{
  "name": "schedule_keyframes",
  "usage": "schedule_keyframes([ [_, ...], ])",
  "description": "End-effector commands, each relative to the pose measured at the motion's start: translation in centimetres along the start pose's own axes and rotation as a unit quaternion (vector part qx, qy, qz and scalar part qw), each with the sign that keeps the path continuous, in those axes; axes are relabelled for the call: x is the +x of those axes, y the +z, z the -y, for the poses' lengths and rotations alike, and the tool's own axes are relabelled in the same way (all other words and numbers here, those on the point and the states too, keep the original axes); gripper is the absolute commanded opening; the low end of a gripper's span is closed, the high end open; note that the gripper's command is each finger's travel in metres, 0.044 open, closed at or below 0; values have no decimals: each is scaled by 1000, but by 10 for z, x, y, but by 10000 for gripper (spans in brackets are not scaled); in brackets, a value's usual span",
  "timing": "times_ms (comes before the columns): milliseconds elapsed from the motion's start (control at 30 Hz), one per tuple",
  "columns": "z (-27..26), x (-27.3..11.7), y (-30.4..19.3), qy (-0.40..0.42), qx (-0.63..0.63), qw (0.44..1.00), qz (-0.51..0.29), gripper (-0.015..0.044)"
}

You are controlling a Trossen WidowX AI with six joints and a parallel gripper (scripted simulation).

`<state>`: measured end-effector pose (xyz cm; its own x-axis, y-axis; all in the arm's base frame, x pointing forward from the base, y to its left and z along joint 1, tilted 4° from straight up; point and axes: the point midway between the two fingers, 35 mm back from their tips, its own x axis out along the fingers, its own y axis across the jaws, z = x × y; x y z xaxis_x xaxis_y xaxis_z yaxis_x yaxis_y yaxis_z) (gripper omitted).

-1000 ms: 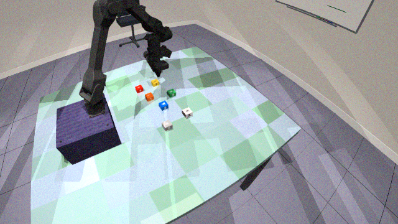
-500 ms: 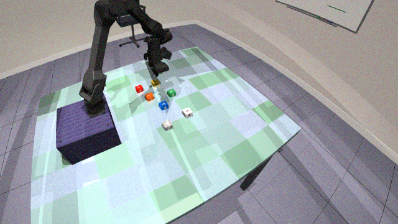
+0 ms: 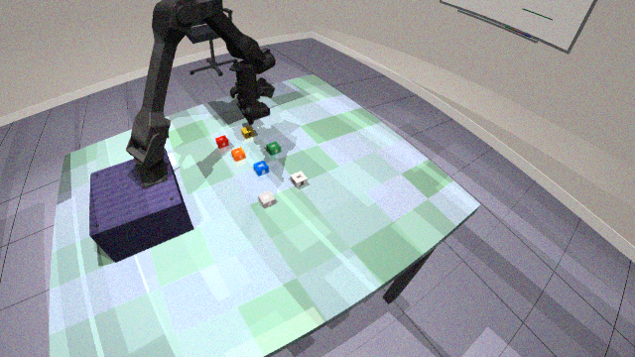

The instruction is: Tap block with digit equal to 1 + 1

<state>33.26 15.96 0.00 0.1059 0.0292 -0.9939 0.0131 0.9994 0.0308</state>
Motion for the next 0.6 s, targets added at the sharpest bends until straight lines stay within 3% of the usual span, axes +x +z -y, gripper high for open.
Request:
schedule_keyframes([
  [0, 1, 11, -3, -1, -3, 1000, -7, 20],
  [500, 1, 20, -3, -1, -3, 1000, -7, 20],
  [567, 1, 3, -2, -1, -1, 1000, -5, 20],
])
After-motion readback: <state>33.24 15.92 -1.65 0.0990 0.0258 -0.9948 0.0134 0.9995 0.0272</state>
